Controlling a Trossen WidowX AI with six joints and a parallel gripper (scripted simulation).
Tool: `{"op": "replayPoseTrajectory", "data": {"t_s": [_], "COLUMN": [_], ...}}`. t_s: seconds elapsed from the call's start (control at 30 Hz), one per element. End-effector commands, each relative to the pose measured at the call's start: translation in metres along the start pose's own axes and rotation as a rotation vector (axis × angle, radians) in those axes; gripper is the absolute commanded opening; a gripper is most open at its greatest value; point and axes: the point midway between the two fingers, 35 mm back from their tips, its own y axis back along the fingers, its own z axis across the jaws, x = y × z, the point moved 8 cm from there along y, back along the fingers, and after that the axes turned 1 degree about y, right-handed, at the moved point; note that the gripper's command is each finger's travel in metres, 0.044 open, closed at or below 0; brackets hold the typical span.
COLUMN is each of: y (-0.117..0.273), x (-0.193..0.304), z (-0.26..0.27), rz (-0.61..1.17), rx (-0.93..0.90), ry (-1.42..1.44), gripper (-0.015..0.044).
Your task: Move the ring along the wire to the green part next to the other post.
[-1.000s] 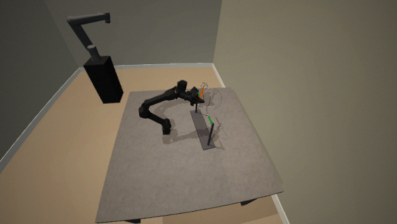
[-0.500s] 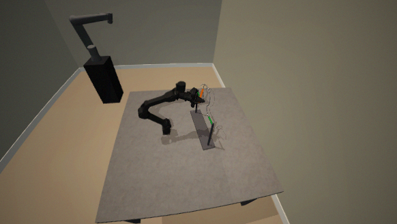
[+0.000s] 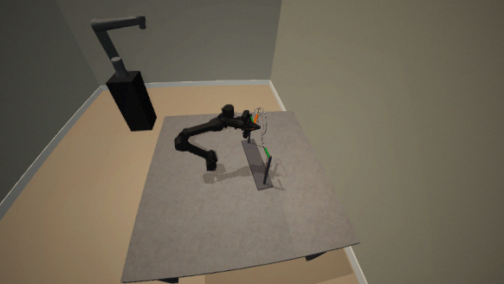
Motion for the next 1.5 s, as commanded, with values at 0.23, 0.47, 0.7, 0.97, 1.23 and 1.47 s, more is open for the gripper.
{"op": "replayPoseTrajectory", "data": {"t_s": [0.23,0.47,0.7,0.97,1.23,1.47], "y": [0.0005,0.0001,-0.0004,-0.0009,-0.0015,-0.0020], "x": [0.0019,0.0027,0.0035,0.0044,0.0053,0.0061], "z": [-0.0006,-0.0003,-0.0002,-0.0001,0.0000,0.0000], "rz": [-0.018,-0.026,-0.035,-0.044,-0.053,-0.061], "rx": [0.081,0.126,0.171,0.222,0.274,0.318], "ry": [0.130,0.208,0.286,0.375,0.464,0.540], "gripper": [-0.0150,-0.0150,-0.0150,-0.0150,-0.0150,-0.0150]}}
